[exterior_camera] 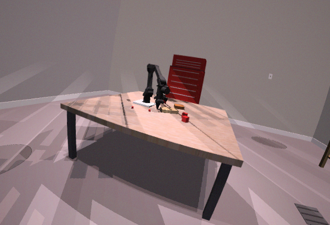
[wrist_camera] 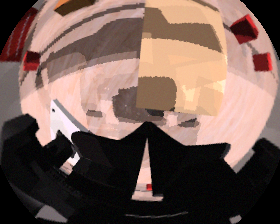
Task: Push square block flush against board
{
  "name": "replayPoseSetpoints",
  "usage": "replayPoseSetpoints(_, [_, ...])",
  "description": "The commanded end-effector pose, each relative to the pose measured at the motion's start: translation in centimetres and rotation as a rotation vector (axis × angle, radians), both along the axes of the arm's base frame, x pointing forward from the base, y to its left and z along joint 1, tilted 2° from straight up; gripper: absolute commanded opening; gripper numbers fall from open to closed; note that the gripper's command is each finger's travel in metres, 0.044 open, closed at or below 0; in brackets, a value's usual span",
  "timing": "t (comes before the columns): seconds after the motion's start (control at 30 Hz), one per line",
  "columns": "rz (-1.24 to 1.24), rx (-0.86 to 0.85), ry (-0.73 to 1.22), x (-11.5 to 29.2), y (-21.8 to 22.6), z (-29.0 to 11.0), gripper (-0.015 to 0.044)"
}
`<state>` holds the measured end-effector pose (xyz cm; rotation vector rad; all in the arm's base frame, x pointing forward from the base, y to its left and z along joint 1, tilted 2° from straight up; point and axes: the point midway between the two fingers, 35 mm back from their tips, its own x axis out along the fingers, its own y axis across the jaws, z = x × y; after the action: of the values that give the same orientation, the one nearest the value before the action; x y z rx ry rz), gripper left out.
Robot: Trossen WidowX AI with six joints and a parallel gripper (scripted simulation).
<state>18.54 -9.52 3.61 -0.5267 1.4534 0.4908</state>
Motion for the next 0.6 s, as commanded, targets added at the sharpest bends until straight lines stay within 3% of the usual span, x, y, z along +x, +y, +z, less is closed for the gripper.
replayPoseSetpoints(0.0, [0.000, 0.006, 0.001, 0.3, 0.3, -0.2, 0.0000])
replayPoseSetpoints(0.57, [0.000, 0.007, 0.000, 2.5, 1.7, 0.0, 0.0000])
